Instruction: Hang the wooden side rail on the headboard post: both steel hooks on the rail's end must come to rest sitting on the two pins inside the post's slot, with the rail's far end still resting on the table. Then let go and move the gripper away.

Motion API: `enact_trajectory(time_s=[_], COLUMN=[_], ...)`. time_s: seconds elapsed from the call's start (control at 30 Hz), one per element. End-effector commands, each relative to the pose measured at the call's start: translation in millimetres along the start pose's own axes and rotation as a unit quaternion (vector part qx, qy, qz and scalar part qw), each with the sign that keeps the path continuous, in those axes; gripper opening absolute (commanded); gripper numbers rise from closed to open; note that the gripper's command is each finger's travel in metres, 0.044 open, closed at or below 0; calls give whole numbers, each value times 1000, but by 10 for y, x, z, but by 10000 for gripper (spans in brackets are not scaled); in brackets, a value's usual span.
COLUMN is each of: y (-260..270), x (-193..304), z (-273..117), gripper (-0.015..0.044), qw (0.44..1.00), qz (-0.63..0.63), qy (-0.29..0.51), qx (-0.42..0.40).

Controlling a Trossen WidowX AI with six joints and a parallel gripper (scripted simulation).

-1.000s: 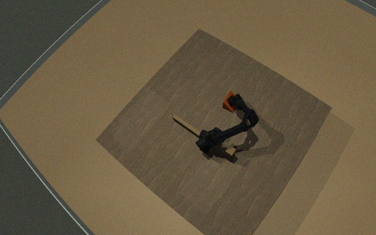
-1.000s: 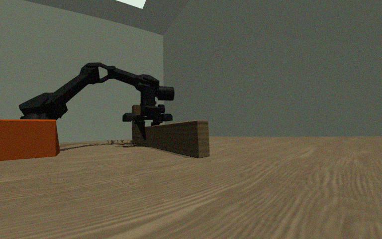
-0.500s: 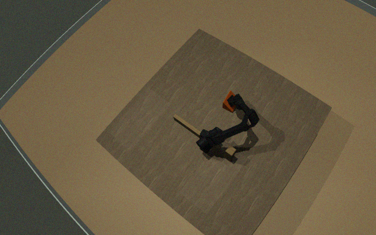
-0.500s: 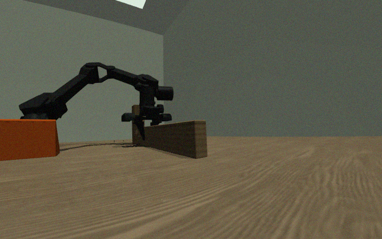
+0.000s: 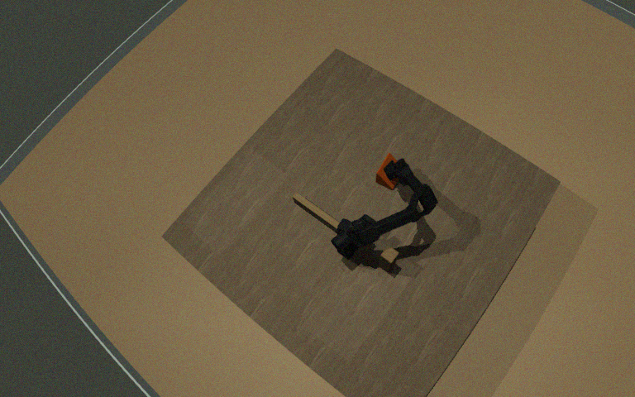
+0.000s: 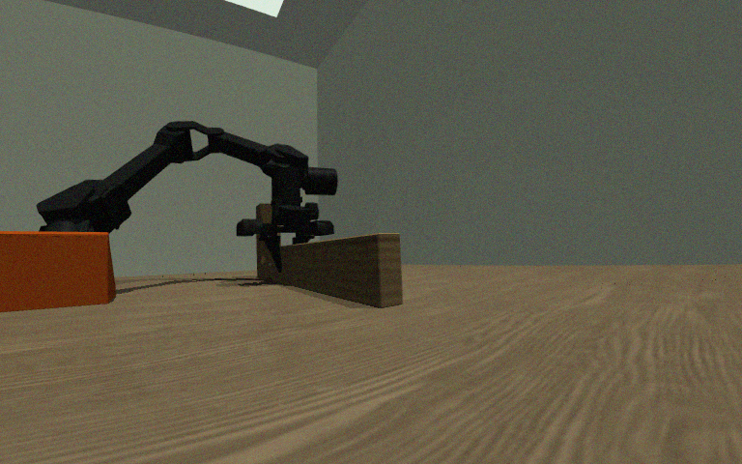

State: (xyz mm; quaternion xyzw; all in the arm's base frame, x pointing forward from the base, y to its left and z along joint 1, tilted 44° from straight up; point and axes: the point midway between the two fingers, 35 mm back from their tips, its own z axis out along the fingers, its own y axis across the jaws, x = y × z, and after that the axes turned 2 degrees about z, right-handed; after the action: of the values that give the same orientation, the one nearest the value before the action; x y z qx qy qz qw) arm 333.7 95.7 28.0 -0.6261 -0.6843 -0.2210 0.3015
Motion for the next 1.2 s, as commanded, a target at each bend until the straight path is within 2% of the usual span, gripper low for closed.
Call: enact_trajectory(time_s=[0.0,1.17], y=[-6,-6], x=[-4,-4], z=[-17,-75], gripper=[0,0], qw=[1000,1000], qz=[8,8], qy=[0,0], qx=[1,1])
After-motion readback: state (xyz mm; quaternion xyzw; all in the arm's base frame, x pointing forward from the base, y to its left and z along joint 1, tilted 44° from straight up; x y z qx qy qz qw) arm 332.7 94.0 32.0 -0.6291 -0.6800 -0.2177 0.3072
